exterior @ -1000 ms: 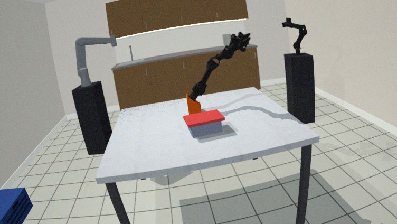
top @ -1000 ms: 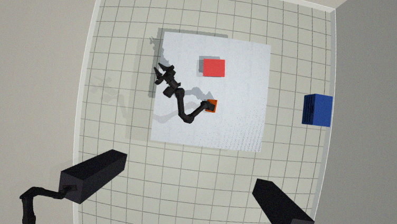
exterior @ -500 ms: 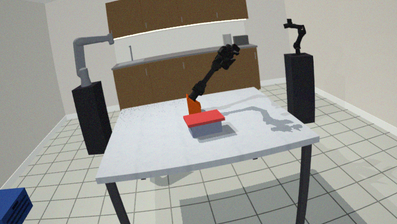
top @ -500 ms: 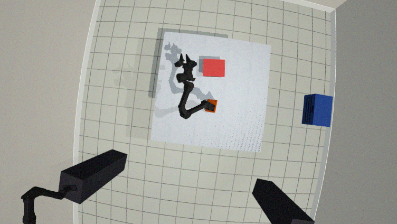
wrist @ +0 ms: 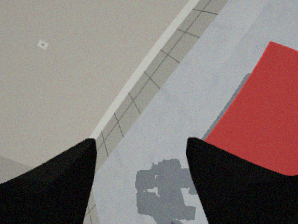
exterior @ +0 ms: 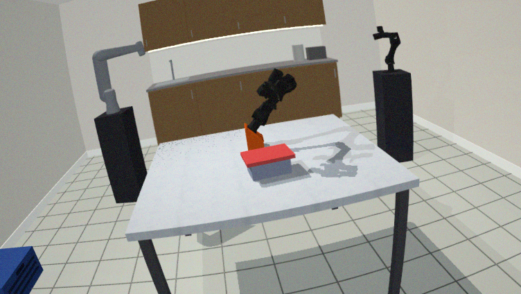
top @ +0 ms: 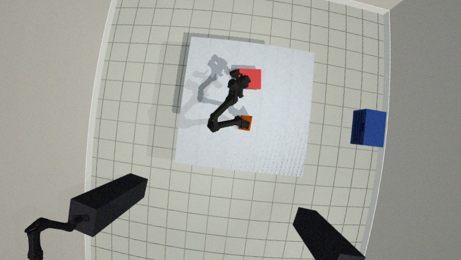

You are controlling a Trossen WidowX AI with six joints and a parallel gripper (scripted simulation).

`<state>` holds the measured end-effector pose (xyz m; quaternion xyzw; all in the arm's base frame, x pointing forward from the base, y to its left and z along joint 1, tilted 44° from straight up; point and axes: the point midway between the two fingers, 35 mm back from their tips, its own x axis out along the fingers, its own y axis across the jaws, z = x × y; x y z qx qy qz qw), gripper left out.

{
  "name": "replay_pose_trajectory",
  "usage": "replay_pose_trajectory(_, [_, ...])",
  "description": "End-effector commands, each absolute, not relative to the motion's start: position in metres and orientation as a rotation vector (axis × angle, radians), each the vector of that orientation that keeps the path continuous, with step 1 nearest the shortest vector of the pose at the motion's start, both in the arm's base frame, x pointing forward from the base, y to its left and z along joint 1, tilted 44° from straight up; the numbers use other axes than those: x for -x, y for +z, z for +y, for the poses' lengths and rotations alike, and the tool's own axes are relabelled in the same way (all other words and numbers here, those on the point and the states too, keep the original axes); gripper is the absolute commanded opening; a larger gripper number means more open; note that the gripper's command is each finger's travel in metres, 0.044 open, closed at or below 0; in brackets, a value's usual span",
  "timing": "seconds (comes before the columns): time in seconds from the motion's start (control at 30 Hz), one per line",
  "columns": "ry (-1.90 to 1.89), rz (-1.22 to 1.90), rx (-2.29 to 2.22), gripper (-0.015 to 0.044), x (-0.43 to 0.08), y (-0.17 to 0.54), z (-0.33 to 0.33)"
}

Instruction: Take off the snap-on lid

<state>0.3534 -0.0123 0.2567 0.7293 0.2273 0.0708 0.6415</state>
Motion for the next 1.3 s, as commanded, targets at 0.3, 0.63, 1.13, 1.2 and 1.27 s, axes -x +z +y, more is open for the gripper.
replay_pose_trajectory(0.3, [-0.106, 0.968, -2.088, 0.0235, -0.281, 0.104, -0.024])
replay_pose_trajectory(0.63, [-0.110, 0.974, -2.098, 0.0235, -0.280, 0.101, -0.023])
replay_pose_trajectory(1.13, [-0.108, 0.974, -2.099, 0.0235, -0.276, 0.056, 0.021])
replay_pose_trajectory(1.2, [-0.109, 0.975, -2.098, 0.0235, -0.278, 0.055, 0.022])
replay_pose_trajectory(1.27, [-0.109, 0.976, -2.095, 0.0235, -0.280, 0.054, 0.023])
